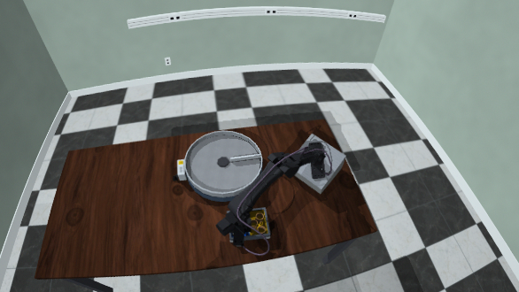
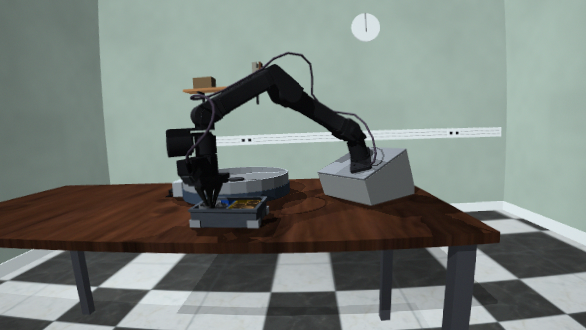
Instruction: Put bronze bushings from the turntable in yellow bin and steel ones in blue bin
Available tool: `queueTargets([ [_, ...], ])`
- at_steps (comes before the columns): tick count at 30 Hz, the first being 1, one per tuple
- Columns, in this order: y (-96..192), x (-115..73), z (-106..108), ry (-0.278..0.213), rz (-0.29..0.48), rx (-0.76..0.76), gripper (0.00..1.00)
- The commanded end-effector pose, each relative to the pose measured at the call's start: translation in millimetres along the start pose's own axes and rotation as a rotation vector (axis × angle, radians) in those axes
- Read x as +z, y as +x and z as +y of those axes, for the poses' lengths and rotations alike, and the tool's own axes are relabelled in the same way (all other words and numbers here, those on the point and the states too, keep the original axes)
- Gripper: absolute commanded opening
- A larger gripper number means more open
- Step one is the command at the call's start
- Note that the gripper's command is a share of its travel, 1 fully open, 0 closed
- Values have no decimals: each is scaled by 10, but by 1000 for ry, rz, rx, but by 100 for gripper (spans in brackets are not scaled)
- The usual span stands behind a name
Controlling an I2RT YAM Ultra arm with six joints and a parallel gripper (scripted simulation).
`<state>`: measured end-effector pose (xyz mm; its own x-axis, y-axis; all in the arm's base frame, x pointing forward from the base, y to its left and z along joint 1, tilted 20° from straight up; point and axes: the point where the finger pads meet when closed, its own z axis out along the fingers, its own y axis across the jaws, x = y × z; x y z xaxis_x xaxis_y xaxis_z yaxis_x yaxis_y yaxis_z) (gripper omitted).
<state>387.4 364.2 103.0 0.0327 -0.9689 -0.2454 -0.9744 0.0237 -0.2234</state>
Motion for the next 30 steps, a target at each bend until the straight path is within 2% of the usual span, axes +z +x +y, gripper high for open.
queueTargets([
  [1,-122,-188,-55,41,-40,-4,0],
  [15,-117,-167,-47,39,-38,-4,0],
  [23,-81,-18,-12,19,-20,-3,0],
  [28,-84,-106,-41,32,-31,0,0],
  [30,-78,-88,-32,29,-28,0,0],
])
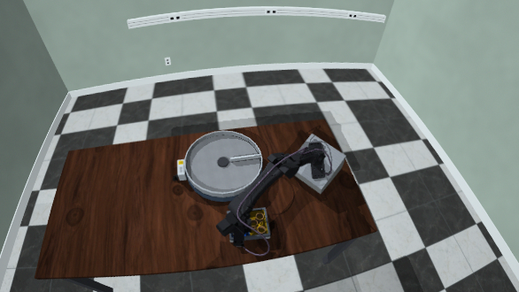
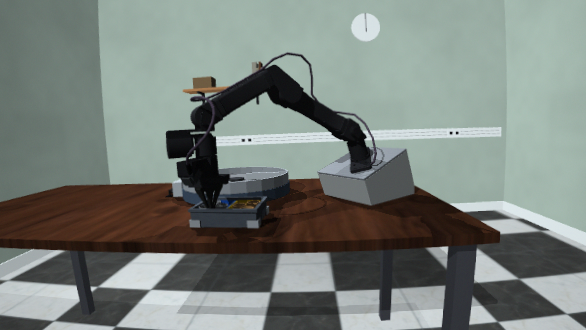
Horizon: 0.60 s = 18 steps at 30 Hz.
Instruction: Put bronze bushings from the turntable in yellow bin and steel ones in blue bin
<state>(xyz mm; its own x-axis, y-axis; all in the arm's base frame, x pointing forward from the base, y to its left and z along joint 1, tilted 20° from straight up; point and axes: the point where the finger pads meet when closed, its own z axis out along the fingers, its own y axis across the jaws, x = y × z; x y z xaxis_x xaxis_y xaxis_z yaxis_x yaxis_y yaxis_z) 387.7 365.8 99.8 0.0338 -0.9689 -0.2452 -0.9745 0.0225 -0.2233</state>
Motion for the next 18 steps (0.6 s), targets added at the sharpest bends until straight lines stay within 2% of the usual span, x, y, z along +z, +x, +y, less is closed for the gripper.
queueTargets([
  [1,-66,-109,-32,27,-26,1,0],
  [18,-88,-119,-54,34,-32,0,0],
])
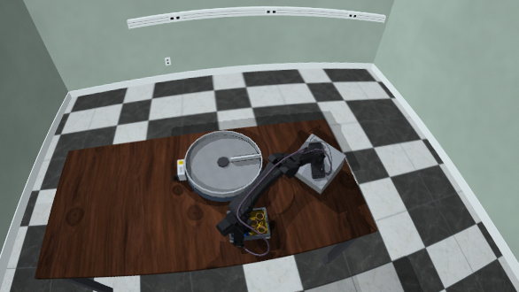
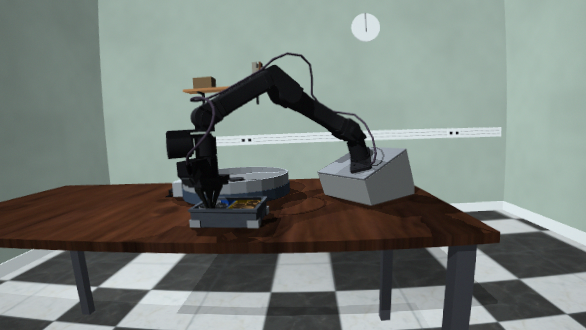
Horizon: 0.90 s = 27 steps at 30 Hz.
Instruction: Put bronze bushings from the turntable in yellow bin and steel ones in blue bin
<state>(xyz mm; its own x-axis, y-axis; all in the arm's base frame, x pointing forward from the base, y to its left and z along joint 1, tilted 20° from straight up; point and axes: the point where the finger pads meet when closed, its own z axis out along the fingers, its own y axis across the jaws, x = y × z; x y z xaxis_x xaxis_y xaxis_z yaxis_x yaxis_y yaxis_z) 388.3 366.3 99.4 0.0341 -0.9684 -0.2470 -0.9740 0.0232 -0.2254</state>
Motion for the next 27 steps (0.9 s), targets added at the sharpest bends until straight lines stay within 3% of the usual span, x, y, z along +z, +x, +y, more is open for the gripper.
queueTargets([
  [1,-85,-125,-49,32,-30,0,0],
  [27,-53,-101,-28,24,-23,1,0],
])
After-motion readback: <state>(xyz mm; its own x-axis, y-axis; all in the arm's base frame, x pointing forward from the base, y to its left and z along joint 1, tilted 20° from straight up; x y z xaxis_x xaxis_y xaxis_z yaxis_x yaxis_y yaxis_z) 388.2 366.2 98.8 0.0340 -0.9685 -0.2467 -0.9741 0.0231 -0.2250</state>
